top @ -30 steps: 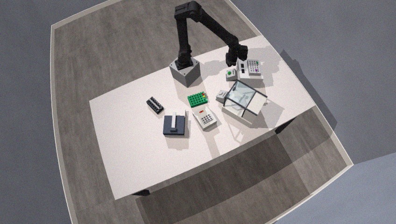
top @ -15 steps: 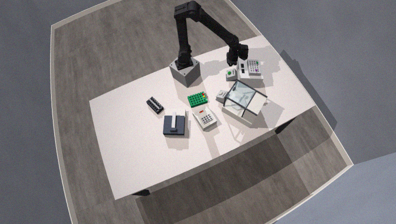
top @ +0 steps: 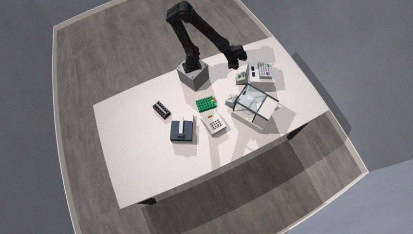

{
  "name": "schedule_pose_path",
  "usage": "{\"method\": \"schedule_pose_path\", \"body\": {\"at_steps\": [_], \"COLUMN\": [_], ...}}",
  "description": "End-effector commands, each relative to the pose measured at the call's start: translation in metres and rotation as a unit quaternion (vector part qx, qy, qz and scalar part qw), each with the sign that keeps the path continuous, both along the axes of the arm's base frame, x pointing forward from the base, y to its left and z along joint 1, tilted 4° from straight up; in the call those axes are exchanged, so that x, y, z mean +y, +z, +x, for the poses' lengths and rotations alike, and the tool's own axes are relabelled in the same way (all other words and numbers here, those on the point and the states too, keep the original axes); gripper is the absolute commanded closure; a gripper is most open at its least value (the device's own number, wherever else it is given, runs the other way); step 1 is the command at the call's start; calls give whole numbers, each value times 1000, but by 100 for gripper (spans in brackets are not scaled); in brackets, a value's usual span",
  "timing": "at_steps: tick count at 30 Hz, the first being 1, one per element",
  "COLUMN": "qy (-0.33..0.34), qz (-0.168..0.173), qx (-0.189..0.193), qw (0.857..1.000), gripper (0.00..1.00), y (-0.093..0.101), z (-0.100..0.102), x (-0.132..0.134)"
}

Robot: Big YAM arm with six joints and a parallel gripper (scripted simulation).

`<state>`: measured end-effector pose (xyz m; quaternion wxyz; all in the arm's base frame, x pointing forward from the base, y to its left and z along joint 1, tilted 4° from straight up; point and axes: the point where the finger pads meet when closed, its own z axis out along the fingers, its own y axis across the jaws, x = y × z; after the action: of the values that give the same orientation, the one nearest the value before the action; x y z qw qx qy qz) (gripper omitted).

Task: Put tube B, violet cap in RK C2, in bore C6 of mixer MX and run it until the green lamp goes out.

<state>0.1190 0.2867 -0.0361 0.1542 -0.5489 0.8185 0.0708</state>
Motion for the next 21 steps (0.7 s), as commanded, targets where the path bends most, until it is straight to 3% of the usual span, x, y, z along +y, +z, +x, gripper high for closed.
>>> {"method": "schedule_pose_path", "body": {"at_steps": [1,6,8,10,18,21], "qy": [19,20,20,20,18,19], "qz": [67,78,89,78,69,89], "qx": [-32,-36,-40,-36,-32,-40], "qw": [997,996,995,996,997,995], "gripper": [100,100,100,100,100,100], "y": [9,9,16,8,5,18], "z": [-1,-4,-1,-6,-11,-4], "x": [13,5,14,-1,-14,6]}}
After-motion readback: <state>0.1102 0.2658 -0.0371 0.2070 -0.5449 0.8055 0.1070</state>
